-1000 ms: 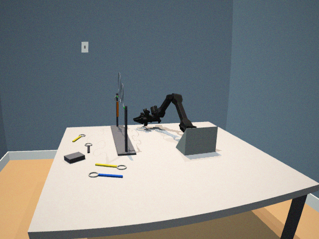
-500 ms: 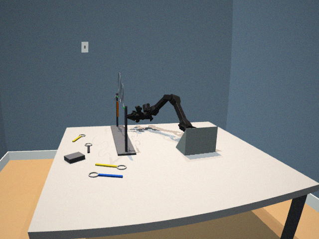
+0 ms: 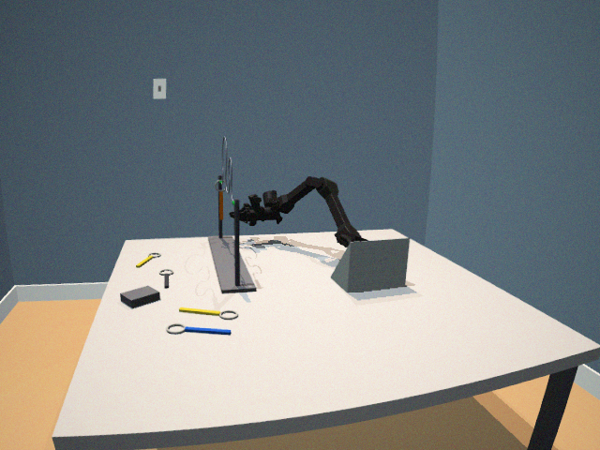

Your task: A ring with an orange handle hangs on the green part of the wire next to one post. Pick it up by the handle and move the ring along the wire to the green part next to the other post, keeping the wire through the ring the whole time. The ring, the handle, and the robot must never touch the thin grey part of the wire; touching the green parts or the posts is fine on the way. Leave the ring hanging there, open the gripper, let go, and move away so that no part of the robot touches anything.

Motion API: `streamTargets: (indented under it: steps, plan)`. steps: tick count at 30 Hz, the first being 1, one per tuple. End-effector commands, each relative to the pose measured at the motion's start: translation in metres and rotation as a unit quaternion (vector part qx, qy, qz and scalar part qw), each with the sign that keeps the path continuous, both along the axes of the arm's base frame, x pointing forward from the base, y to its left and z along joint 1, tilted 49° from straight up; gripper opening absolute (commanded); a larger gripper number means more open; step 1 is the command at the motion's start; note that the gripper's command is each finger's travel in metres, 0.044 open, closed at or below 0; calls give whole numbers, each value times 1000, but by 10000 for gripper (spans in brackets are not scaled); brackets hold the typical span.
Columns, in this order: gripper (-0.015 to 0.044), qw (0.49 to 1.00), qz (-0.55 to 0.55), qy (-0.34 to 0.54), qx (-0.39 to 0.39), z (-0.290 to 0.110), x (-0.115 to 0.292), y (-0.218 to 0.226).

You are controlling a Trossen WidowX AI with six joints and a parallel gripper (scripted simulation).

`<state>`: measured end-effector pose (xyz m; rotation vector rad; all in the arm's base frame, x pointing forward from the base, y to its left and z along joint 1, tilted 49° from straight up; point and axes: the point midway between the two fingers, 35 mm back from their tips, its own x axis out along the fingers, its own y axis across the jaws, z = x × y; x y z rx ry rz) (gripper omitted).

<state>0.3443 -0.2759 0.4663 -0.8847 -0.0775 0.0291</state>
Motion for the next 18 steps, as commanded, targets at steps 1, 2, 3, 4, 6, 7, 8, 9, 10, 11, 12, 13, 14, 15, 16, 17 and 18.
streamTargets:
  steps: [1, 2, 3, 4, 6, 7, 8, 9, 10, 11, 12, 13, 14, 15, 16, 17, 18]
  plan:
    - [160, 1000, -1, 0, -1, 1, 8, -1]
    - [160, 1000, -1, 0, -1, 2, 9, -1]
    - [160, 1000, -1, -1, -1, 2, 11, -2]
    - [160, 1000, -1, -1, -1, 2, 12, -2]
    - [160, 1000, -1, -1, -1, 2, 15, -2]
    - [160, 1000, -1, -1, -1, 3, 17, -2]
    - [160, 1000, -1, -1, -1, 3, 18, -2]
    - [160, 1000, -1, -1, -1, 3, 20, -2]
    - [160, 1000, -1, -1, -1, 3, 22, -2]
    - [160, 1000, -1, -1, -1, 3, 23, -2]
    - [160, 1000, -1, -1, -1, 4, 25, -2]
    - [160, 1000, -1, -1, -1, 4, 26, -2]
    - [160, 1000, -1, -1, 0, 4, 28, -2]
    - [160, 1000, -1, -1, 0, 4, 29, -2]
    - [160, 1000, -1, -1, 0, 4, 31, -2]
    - [160, 1000, -1, -1, 0, 4, 32, -2]
    - [160, 1000, -1, -2, 0, 5, 34, -2]
